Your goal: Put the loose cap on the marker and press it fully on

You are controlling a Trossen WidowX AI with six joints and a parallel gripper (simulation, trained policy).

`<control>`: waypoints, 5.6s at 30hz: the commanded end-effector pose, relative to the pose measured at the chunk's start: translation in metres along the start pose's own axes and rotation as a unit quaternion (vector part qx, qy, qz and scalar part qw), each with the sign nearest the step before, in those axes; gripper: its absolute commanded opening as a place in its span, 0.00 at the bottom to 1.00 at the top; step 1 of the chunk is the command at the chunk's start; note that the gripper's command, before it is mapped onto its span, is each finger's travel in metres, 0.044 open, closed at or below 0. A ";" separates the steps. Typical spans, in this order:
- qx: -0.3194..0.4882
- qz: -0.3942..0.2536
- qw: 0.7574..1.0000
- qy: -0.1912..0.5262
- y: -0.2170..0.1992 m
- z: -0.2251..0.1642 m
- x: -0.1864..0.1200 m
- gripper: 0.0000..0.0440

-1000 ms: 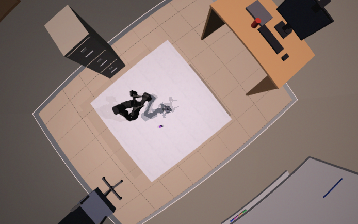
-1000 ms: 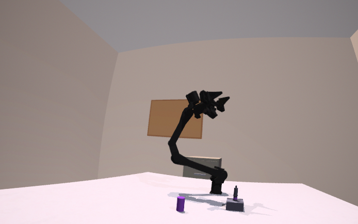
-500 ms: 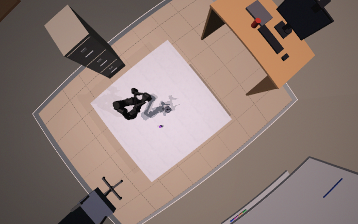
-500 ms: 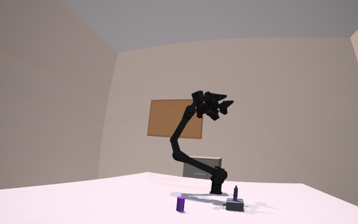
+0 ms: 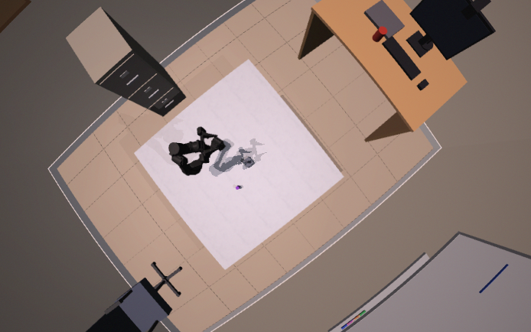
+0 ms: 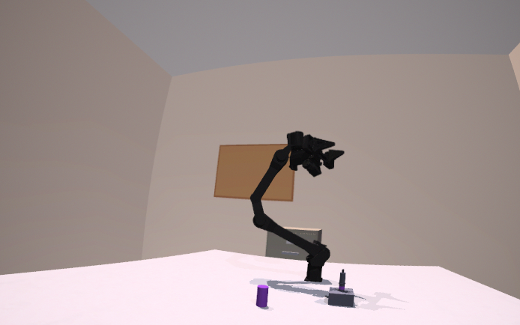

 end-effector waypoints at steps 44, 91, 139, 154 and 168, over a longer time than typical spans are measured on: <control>-0.005 0.015 0.985 -0.170 -0.047 -0.017 0.049 0.76; -0.030 0.053 0.941 -0.333 -0.064 -0.017 0.122 0.77; 0.032 0.101 0.878 -0.467 -0.032 0.012 0.199 0.78; 0.063 0.116 0.856 -0.500 -0.012 0.027 0.217 0.78; 0.096 0.135 0.829 -0.534 0.011 0.046 0.230 0.78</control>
Point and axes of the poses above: the point midway between the two fingers, 35 mm back from their tips, its own x axis out along the fingers, its own y axis across the jaws, z = x × y, the point moved 10 cm from there along -x, back along the fingers, and after that the axes turned 6 degrees about -x, right-handed, at the moved point
